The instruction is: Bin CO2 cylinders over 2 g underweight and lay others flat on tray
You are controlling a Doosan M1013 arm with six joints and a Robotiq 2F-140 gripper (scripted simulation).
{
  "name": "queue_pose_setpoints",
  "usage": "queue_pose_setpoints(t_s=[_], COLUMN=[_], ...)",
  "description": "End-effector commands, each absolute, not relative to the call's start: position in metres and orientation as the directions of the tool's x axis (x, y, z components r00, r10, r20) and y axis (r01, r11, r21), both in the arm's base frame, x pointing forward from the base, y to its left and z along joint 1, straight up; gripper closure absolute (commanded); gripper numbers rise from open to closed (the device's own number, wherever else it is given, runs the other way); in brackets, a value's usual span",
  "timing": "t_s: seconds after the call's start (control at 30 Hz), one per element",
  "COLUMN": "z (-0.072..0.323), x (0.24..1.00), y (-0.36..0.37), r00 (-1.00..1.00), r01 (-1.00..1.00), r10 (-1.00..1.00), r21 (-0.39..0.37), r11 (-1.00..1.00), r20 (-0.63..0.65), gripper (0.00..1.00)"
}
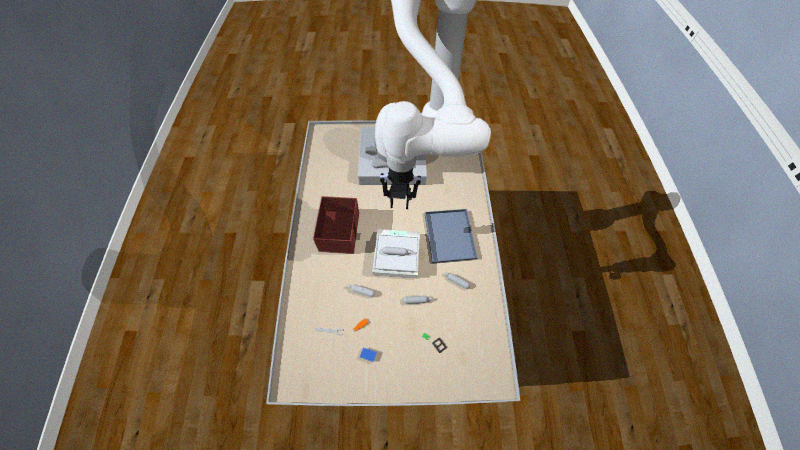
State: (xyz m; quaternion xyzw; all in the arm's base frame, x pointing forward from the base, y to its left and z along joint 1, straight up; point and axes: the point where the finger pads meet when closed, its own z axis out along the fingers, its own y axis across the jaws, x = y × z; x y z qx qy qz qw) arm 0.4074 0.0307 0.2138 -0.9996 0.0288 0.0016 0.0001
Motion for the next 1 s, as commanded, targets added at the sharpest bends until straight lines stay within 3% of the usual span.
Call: queue_pose_setpoints(t_s=[0.0, 0.77, 0.97], z=[0.214, 0.214, 0.205], x=[0.408, 0.408, 0.423], y=[0.031, 0.031, 0.03], r00=[0.998, 0.998, 0.96], r01=[-0.058, -0.063, -0.281], r10=[-0.058, -0.063, -0.281], r21=[-0.001, -0.001, 0.0], r11=[-0.998, -0.998, -0.96], r20=[-0.002, -0.002, -0.003], gripper=[0.61, 0.61, 0.61])
